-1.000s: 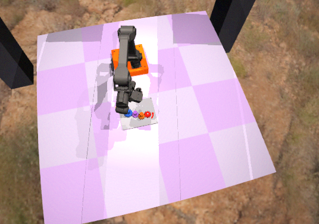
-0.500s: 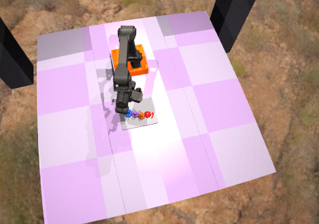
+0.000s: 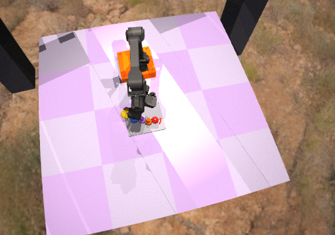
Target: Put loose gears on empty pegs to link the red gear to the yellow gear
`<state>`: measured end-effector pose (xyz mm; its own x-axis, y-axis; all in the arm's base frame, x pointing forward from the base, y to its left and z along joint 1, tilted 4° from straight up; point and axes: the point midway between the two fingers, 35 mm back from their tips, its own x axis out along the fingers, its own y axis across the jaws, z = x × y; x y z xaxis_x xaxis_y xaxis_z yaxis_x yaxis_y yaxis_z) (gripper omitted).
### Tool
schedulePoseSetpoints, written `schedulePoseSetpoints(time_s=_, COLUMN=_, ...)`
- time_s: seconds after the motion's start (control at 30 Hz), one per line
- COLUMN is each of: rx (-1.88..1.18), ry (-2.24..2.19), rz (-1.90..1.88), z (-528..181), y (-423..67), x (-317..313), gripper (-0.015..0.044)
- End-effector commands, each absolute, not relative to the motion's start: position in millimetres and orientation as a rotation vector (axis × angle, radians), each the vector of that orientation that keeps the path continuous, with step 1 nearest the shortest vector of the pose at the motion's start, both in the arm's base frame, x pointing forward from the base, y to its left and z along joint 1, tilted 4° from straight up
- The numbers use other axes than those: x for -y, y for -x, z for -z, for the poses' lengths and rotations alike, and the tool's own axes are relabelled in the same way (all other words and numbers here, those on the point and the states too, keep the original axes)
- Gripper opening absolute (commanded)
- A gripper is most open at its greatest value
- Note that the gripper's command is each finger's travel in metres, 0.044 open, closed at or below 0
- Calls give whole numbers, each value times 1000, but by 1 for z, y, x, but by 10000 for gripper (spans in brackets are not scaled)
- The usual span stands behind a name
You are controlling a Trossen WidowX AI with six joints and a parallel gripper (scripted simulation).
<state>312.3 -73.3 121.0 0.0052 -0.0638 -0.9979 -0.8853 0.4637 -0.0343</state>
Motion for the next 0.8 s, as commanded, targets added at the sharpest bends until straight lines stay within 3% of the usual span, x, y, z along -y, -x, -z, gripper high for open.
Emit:
schedulePoseSetpoints(time_s=0.0, rx=-1411, ry=905, rz=-820, z=-125, y=-322, x=19, gripper=440)
schedulePoseSetpoints(time_s=0.27, rx=-1404, ry=892, rz=-833, z=-133, y=-304, x=-109, gripper=440)
schedulePoseSetpoints(time_s=0.57, rx=-1412, ry=884, rz=-843, z=-142, y=-226, x=-231, gripper=440)
schedulePoseSetpoints(time_s=0.77, rx=-1414, ry=884, rz=-843, z=-143, y=-208, x=-247, gripper=440)
